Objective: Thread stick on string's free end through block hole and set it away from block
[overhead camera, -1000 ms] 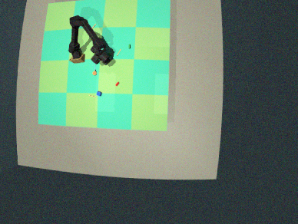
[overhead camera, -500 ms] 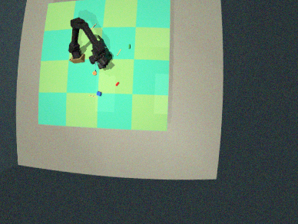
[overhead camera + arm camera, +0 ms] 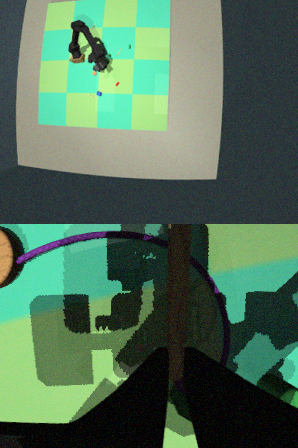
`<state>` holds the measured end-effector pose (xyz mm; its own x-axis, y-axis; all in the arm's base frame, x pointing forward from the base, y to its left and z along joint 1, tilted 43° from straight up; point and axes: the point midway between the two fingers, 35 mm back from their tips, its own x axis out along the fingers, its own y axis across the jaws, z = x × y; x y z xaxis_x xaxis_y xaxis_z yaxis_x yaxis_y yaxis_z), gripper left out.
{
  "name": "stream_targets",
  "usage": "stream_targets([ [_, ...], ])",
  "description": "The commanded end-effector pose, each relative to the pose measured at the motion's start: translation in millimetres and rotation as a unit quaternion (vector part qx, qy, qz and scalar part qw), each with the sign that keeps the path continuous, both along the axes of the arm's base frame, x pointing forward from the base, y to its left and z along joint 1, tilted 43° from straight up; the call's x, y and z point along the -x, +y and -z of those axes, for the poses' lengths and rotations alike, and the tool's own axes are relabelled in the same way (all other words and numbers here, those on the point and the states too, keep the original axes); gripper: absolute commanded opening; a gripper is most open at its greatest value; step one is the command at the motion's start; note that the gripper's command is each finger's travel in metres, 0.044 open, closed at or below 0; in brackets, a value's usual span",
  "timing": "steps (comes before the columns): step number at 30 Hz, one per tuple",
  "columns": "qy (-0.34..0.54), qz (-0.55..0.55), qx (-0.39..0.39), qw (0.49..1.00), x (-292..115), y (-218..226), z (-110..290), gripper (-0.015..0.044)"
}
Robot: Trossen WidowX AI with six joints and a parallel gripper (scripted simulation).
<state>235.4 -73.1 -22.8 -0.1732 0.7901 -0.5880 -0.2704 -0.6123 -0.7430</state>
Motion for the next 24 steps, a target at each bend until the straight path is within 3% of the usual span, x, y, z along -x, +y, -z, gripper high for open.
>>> stream_targets([
  [1, 0.051, 0.035, 0.006, 0.998, 2, -4, 4, 0.0],
  [16, 0.254, 0.17, 0.027, 0.952, 13, -15, 16, 0.0],
  [24, 0.255, 0.171, 0.026, 0.951, 14, -14, 17, 0.0],
])
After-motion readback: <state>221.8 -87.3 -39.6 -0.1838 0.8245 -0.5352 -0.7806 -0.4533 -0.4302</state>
